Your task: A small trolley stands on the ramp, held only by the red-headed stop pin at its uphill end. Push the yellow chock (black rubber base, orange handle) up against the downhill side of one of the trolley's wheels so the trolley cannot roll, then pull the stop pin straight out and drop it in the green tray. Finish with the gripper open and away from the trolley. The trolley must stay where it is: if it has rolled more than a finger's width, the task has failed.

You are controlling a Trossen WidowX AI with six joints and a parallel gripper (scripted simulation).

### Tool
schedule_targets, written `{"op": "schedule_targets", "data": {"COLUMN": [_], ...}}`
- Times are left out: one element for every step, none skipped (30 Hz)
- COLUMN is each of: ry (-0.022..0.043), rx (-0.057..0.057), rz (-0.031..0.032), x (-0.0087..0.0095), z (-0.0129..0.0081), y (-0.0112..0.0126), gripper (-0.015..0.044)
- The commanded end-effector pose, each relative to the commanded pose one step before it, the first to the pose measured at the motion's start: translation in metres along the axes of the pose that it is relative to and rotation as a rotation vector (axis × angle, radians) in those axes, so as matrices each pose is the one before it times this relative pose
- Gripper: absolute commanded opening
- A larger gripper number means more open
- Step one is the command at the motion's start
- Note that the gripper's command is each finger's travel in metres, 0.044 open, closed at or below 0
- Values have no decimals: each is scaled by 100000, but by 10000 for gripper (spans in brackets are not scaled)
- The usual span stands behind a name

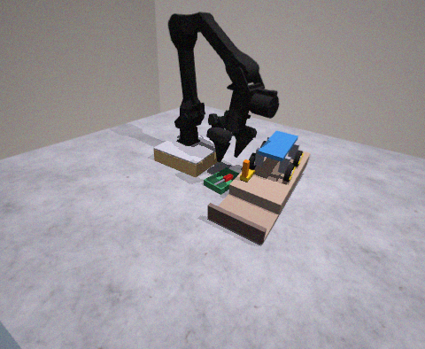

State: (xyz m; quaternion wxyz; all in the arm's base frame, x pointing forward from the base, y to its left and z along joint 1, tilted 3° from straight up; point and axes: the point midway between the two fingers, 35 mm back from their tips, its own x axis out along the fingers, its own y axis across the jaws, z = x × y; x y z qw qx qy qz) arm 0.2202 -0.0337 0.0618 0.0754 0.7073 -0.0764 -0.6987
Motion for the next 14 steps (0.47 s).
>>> {"op": "schedule_targets", "data": {"ry": [759,6,7,6,8,7,5,3,1,0,0,-81,0,0], "rx": [759,-15,-12,-12,-11,-10,-6,-4,-1,0,0,-677,0,0], "rz": [150,-14,-11,-11,-10,-10,-6,-4,-1,0,0,-85,0,0], "x": [-1375,-323,-335,-323,-340,-315,-237,-147,-49,0,0,319,0,0], "z": [-185,-15,-31,-25,-45,-37,-33,-19,-6,0,0,68,0,0], "y": [290,65,69,66,70,65,49,31,10,0,0,-67,0,0], "gripper": [440,440,440,440,440,440,440,440,440,440,440,440,440,440]}}
